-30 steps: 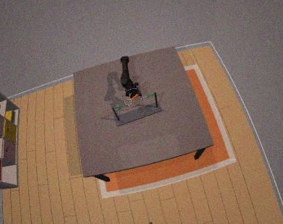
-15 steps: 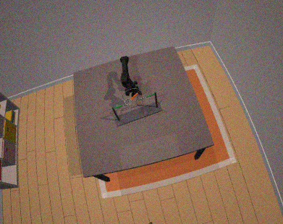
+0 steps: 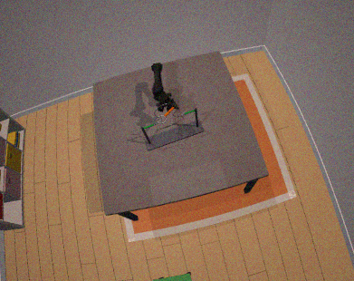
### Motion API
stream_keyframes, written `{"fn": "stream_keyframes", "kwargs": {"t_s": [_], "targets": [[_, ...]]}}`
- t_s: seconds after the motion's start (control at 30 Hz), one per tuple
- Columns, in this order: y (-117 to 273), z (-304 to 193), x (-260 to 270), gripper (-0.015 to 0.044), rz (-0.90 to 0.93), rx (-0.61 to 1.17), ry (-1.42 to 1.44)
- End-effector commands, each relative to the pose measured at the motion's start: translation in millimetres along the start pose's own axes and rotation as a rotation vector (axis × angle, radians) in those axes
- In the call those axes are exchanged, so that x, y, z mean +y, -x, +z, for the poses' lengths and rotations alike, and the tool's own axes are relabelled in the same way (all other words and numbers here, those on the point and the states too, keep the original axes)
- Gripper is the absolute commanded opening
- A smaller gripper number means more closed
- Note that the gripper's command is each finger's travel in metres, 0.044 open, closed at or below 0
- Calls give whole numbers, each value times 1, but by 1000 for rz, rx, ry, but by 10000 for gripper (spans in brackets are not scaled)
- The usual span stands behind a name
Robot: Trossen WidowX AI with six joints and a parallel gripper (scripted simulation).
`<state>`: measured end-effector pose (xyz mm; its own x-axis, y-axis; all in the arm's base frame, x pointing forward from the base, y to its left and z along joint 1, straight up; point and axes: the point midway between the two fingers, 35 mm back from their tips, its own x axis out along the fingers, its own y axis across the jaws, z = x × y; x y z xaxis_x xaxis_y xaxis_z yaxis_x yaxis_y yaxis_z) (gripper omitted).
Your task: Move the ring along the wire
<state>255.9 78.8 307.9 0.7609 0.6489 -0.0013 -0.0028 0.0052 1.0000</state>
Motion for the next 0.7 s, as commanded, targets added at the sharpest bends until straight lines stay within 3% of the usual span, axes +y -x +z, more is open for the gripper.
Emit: {"fn": "stream_keyframes", "kwargs": {"t_s": [0.0, 0.67], "targets": [[1, -2, 11, -150, 33, 6, -31], [8, 8, 63, -150, 205, 11, -306]]}}
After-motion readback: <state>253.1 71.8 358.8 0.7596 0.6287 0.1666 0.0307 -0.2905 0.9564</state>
